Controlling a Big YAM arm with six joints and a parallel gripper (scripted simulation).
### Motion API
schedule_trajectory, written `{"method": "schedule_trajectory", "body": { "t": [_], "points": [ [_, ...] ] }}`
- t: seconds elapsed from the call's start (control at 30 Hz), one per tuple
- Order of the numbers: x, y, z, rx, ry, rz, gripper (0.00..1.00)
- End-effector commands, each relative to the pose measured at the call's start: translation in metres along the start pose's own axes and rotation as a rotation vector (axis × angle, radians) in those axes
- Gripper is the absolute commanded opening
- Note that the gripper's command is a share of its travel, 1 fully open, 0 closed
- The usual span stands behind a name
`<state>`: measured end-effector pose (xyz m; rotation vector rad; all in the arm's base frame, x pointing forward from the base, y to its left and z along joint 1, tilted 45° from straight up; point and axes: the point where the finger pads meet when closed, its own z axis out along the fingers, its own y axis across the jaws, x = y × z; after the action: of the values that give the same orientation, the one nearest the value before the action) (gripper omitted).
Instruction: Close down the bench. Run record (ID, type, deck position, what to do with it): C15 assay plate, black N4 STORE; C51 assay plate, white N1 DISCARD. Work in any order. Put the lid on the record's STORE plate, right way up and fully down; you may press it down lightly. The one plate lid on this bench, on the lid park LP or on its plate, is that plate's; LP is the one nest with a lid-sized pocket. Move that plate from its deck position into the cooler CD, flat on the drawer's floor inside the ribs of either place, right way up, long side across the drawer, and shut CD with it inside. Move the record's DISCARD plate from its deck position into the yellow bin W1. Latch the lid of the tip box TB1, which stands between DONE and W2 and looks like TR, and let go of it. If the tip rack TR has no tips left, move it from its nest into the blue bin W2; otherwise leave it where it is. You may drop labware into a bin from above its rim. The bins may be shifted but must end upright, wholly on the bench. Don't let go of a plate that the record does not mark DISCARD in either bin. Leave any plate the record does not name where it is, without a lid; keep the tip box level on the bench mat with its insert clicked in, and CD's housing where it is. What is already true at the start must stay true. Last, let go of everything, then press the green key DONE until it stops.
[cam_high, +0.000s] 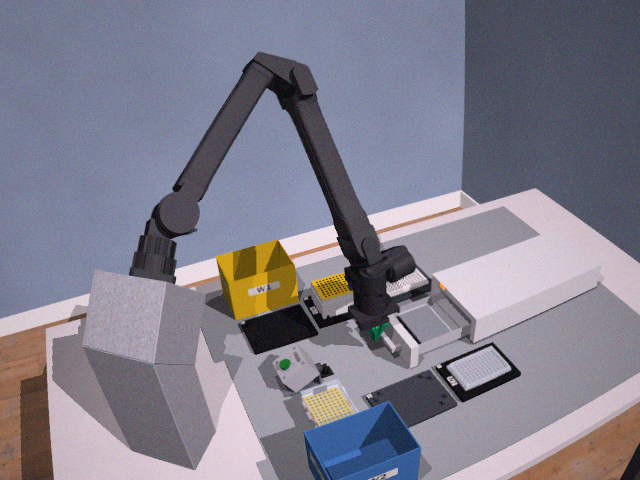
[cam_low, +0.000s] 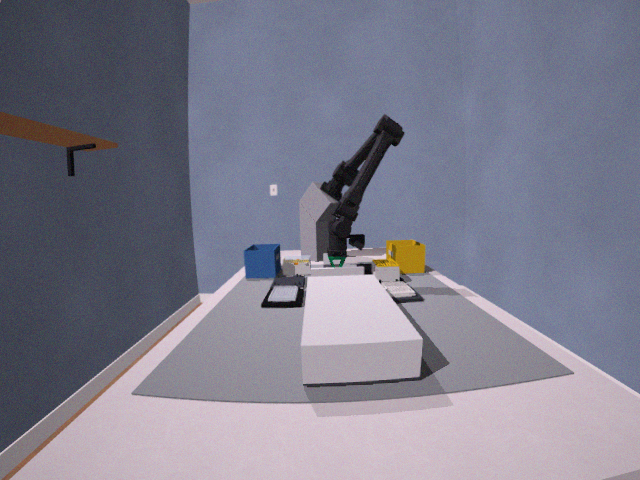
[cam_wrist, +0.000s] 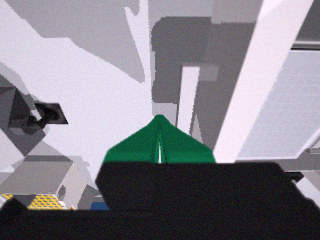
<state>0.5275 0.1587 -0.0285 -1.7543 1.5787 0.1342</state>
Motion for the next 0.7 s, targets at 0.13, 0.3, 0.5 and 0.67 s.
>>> {"method": "schedule_trajectory", "body": {
  "t": [0.13,0.3,0.5,0.67],
  "points": [
    [0.009,0.007,0.002,-0.020,0.006,0.017,0.00],
    [0.009,0.007,0.002,-0.020,0.006,0.017,0.00],
    [0.010,0.001,0.001,-0.013,0.006,0.013,0.00],
    [0.014,-0.008,-0.001,-0.007,0.010,0.019,0.00]
  ]
}}
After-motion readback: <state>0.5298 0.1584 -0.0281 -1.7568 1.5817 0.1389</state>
